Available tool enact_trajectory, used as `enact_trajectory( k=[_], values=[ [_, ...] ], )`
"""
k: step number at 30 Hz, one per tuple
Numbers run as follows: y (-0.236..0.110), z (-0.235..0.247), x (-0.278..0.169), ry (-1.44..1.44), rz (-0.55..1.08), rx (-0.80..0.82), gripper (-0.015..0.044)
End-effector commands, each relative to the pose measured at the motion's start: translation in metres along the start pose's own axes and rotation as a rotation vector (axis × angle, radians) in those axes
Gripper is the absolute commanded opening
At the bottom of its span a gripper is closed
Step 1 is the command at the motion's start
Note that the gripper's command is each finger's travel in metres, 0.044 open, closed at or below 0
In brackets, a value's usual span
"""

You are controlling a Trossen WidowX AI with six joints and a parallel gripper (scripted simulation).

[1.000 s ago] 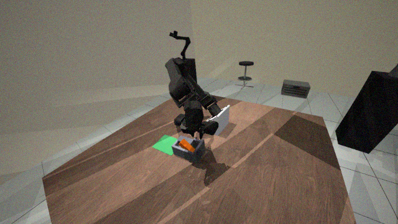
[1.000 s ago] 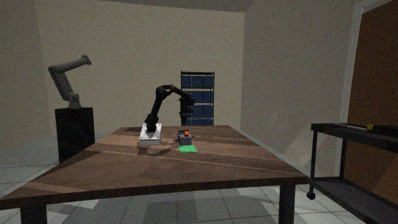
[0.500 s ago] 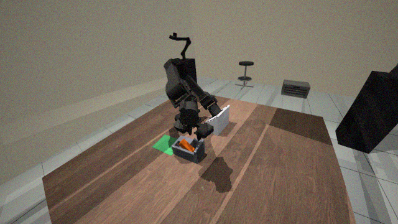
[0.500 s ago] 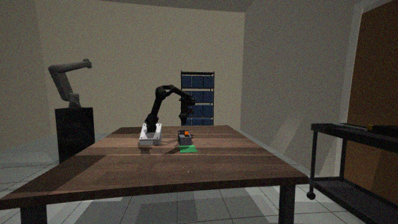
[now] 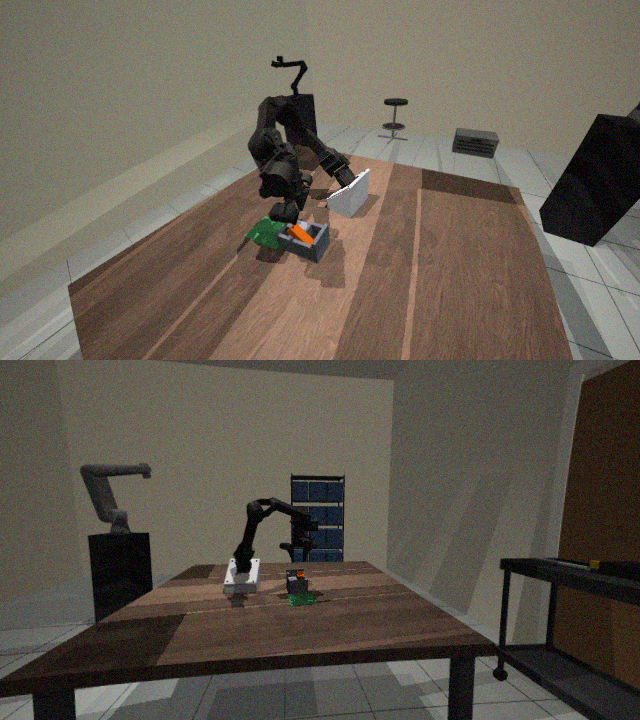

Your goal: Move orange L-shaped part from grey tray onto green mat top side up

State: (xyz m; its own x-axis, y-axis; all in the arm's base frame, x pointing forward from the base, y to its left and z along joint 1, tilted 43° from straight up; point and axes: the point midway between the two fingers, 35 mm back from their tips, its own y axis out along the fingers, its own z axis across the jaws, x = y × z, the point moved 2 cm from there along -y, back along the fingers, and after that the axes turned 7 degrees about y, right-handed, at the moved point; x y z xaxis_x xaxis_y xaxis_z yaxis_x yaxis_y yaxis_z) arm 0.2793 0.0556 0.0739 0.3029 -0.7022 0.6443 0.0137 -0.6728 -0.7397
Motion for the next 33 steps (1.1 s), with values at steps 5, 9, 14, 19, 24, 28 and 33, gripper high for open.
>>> enact_trajectory(
  k=[5, 9, 14, 19, 24, 28, 33],
  values=[
    [-0.005, 0.003, 0.014, 0.233, -0.003, 0.016, 0.028],
    [0.006, 0.003, 0.014, 0.233, -0.003, 0.017, 0.028],
    [0.026, 0.003, 0.014, 0.233, -0.004, 0.017, 0.028],
    [0.03, 0.003, 0.014, 0.233, -0.004, 0.017, 0.028],
    [0.038, 0.004, 0.014, 0.233, -0.004, 0.017, 0.028],
    [0.044, 0.004, 0.014, 0.233, -0.004, 0.017, 0.028],
    [0.052, 0.004, 0.014, 0.233, -0.004, 0.017, 0.028]
  ],
)
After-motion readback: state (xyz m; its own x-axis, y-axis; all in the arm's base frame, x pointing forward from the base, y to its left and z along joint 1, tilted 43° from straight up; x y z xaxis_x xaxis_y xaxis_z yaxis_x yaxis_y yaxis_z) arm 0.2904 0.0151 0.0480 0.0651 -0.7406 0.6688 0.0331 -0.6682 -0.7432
